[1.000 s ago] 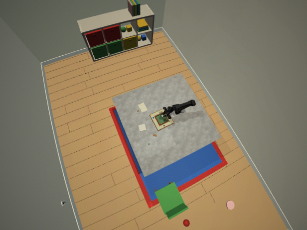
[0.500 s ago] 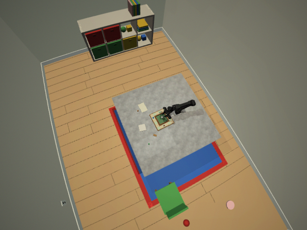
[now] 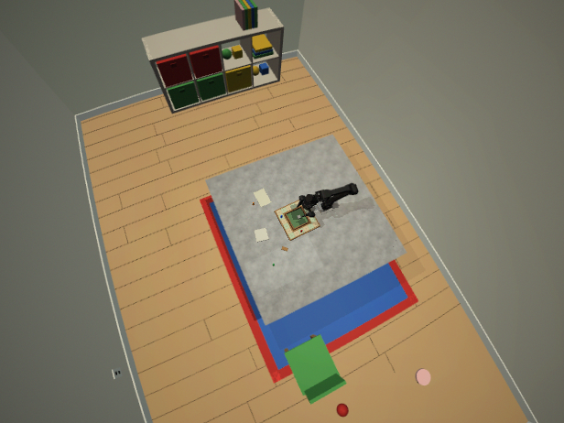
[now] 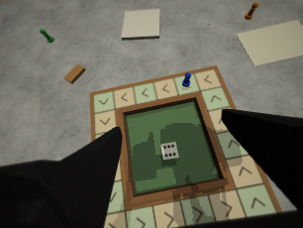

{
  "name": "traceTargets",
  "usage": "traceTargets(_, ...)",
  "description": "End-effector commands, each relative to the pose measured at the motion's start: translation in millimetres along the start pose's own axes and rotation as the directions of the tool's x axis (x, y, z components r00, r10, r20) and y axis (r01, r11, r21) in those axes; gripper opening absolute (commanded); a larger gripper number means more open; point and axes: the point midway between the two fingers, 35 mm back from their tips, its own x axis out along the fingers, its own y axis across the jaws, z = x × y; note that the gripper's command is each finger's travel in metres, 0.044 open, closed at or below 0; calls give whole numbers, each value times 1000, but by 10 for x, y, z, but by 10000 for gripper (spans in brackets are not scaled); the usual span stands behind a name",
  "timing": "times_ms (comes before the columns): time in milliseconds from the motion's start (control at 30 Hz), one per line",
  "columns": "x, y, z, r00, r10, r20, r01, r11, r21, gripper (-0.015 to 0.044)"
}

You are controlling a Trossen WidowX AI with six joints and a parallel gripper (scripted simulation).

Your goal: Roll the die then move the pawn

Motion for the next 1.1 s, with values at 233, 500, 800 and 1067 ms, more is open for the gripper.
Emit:
traceTargets(233,319,-2,-37,857,-6,-516,5,1000,-4,440)
traceTargets(500,402,3,-94,799,-5,-601,4,1000,-3,440)
traceTargets(800,724,981,-101,756,3,-654,-264,917,-301,204)
traceTargets(1067,769,1177,-135,748,0,-663,-313,882,-352,200)
